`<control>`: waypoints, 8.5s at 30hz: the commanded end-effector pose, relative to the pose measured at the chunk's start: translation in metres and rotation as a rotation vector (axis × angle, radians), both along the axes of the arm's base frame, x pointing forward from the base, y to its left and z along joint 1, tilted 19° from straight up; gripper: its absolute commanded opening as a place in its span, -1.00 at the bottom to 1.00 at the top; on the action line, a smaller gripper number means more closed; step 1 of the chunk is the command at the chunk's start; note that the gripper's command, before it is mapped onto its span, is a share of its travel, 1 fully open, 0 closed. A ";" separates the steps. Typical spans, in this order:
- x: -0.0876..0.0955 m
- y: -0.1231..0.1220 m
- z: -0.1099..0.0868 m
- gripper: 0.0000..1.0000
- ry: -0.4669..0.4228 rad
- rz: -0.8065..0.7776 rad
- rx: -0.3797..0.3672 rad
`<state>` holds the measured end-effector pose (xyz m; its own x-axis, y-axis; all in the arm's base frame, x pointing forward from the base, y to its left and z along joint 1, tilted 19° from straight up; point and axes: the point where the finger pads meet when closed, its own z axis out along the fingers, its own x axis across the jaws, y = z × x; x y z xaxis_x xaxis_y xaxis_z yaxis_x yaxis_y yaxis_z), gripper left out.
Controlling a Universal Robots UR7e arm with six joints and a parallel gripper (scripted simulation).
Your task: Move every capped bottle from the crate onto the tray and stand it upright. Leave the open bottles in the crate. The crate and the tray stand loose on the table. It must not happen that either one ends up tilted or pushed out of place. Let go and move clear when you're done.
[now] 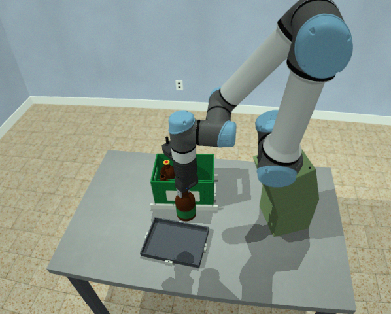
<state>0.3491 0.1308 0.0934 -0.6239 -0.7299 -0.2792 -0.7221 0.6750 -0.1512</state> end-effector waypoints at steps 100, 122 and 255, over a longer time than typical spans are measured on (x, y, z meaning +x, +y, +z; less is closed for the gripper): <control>0.032 0.032 -0.091 -1.00 -0.004 -0.009 -0.004; 0.039 0.035 -0.119 -1.00 0.003 -0.010 -0.004; 0.054 0.039 -0.166 -1.00 -0.002 -0.010 -0.004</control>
